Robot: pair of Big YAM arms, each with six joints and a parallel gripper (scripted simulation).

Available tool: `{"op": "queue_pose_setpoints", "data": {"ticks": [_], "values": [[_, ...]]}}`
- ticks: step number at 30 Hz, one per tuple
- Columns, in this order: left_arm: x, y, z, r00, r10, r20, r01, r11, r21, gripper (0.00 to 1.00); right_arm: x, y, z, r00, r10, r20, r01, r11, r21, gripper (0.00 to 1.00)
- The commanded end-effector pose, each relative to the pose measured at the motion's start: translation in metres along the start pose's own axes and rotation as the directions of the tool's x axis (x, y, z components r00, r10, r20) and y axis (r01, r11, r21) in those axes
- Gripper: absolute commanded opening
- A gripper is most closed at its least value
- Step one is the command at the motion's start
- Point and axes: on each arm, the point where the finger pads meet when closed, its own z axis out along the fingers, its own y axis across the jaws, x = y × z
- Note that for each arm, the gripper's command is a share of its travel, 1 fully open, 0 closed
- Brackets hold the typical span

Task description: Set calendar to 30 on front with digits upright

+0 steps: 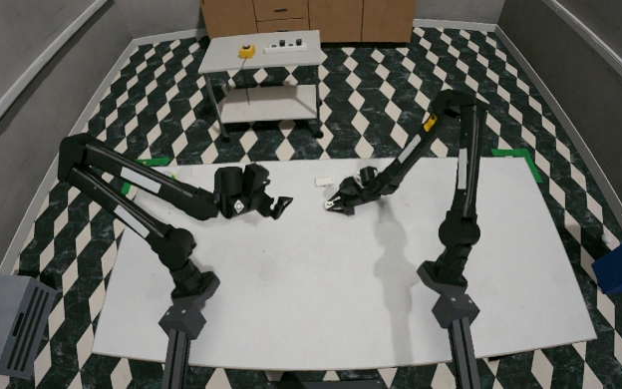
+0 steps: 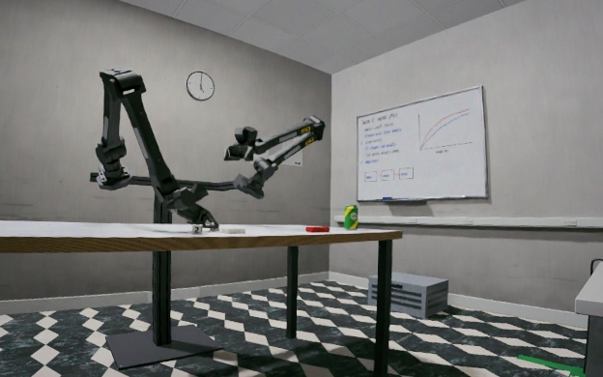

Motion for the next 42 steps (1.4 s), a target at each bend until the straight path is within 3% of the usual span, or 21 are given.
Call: {"op": "queue_pose_setpoints", "data": {"ticks": [1,2,5,20,24,25,32,35,38,42], "values": [[0.000,0.000,0.002,1.000,-0.007,-0.006,0.007,1.000,-0.002,1.00,0.002,-0.006,0.000,1.000,-0.019,0.005,0.019,1.000,0.017,0.25],[0.000,0.000,0.002,1.000,-0.007,-0.006,0.007,1.000,-0.002,1.00,0.001,-0.008,-0.001,1.000,-0.020,0.006,0.020,1.000,0.020,0.25],[0.000,0.000,0.002,1.000,-0.007,-0.006,0.007,1.000,-0.002,1.00,0.001,-0.013,-0.007,1.000,-0.017,0.002,0.017,1.000,0.026,0.52],[0.000,0.000,0.002,1.000,-0.007,-0.006,0.007,1.000,-0.002,1.00,0.002,-0.008,-0.034,1.000,0.001,-0.007,0.000,1.000,0.001,0.54],[0.000,0.000,0.002,1.000,-0.007,-0.006,0.007,1.000,-0.002,1.00,0.002,-0.007,-0.047,1.000,0.001,-0.007,-0.001,1.000,0.001,0.99],[0.000,0.000,0.002,1.000,-0.007,-0.006,0.007,1.000,-0.002,1.00,0.002,-0.007,-0.054,1.000,0.001,-0.006,-0.001,1.000,0.001,1.00],[0.000,0.000,0.002,1.000,-0.007,-0.006,0.007,1.000,-0.002,1.00,0.001,-0.006,-0.084,1.000,0.001,-0.006,-0.001,1.000,0.002,1.00],[0.000,0.000,0.002,1.000,-0.007,-0.006,0.007,1.000,-0.002,1.00,-0.004,0.007,-0.066,1.000,-0.007,0.010,0.007,1.000,-0.017,1.00],[0.000,0.000,0.002,1.000,-0.007,-0.006,0.007,1.000,-0.002,1.00,-0.005,0.008,-0.062,1.000,-0.012,0.012,0.012,1.000,-0.012,1.00],[-0.011,0.004,0.010,1.000,-0.013,0.006,0.013,1.000,-0.019,1.00,-0.011,-0.007,-0.064,0.998,0.069,-0.007,-0.069,0.998,-0.010,0.55]]}}
